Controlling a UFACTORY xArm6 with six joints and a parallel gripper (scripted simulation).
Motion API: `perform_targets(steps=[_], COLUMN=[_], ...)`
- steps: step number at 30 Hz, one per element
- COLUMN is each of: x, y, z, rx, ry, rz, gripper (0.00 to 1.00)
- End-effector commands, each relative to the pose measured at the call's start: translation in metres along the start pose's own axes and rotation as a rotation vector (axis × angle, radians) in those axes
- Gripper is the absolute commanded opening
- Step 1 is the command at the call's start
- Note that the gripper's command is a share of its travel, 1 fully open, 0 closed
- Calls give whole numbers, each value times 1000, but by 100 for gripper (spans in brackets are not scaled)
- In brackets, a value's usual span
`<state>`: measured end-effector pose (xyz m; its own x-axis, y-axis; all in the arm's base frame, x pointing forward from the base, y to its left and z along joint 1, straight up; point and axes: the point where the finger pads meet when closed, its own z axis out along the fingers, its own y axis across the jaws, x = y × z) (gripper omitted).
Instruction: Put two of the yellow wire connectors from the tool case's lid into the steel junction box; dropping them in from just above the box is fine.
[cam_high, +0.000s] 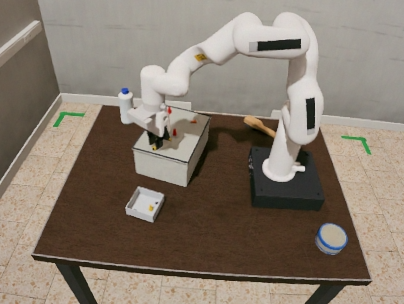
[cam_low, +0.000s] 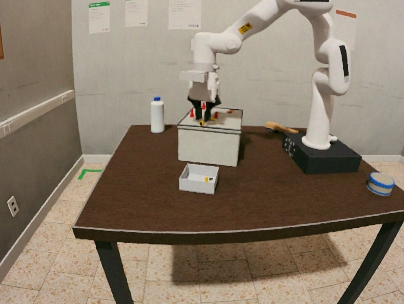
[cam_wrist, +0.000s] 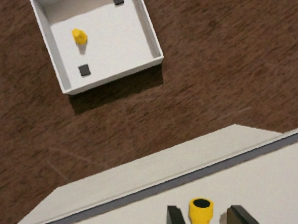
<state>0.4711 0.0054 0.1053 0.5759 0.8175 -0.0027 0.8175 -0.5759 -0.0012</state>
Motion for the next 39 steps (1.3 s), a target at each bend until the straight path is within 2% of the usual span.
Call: perform_targets(steps=[1,13,20,32,33,39], x=[1,2,2,2,2,2], y=[2,2,2,2,2,2], z=[-2,-1,15,16,16,16], rx=[-4,-4,-4,-4,-4,-4], ry=[3,3,3,3,3,3], rz=[0,0,0,0,0,0], gripper=[30,30,30,30,3,3])
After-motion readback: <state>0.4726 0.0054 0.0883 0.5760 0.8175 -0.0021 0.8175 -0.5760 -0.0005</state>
